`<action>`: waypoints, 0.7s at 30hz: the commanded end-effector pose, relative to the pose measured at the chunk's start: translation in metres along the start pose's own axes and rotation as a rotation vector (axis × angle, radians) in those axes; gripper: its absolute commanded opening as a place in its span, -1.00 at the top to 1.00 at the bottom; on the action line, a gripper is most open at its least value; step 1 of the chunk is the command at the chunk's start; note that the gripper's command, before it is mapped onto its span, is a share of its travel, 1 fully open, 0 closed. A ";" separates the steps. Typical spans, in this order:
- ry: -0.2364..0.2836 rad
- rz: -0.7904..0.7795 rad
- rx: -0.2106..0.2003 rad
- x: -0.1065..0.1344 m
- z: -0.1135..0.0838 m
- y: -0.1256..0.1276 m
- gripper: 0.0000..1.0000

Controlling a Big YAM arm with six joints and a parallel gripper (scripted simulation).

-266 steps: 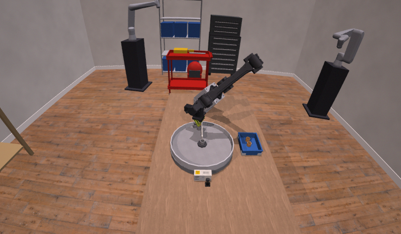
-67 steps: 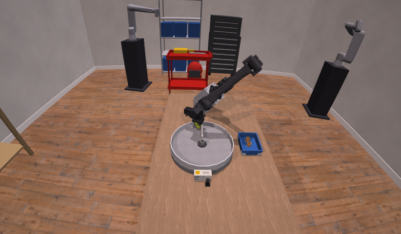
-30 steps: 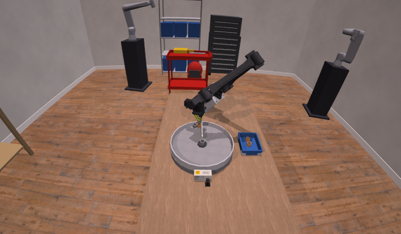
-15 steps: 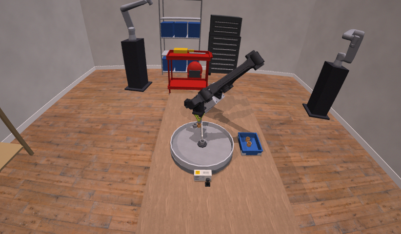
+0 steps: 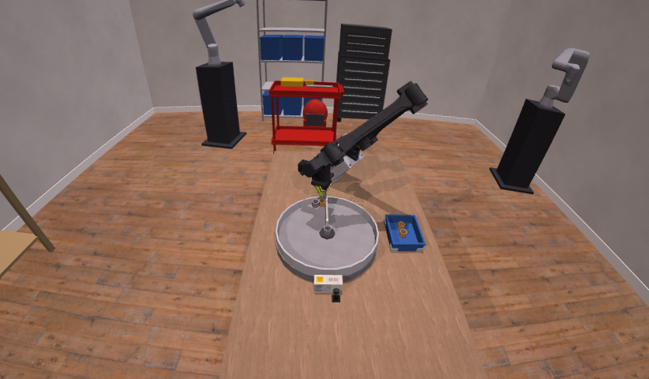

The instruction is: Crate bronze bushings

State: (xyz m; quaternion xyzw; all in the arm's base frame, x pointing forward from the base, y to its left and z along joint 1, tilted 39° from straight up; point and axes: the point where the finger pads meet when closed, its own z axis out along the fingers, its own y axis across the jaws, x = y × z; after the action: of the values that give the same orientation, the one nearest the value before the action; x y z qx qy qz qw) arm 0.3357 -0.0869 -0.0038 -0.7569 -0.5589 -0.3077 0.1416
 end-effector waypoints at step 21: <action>-0.007 -0.012 -0.013 0.065 -0.005 0.121 1.00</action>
State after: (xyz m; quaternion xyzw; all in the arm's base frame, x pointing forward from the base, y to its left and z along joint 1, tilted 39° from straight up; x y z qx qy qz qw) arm 0.4450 -0.0760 0.0489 -0.7452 -0.5740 -0.3129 0.1318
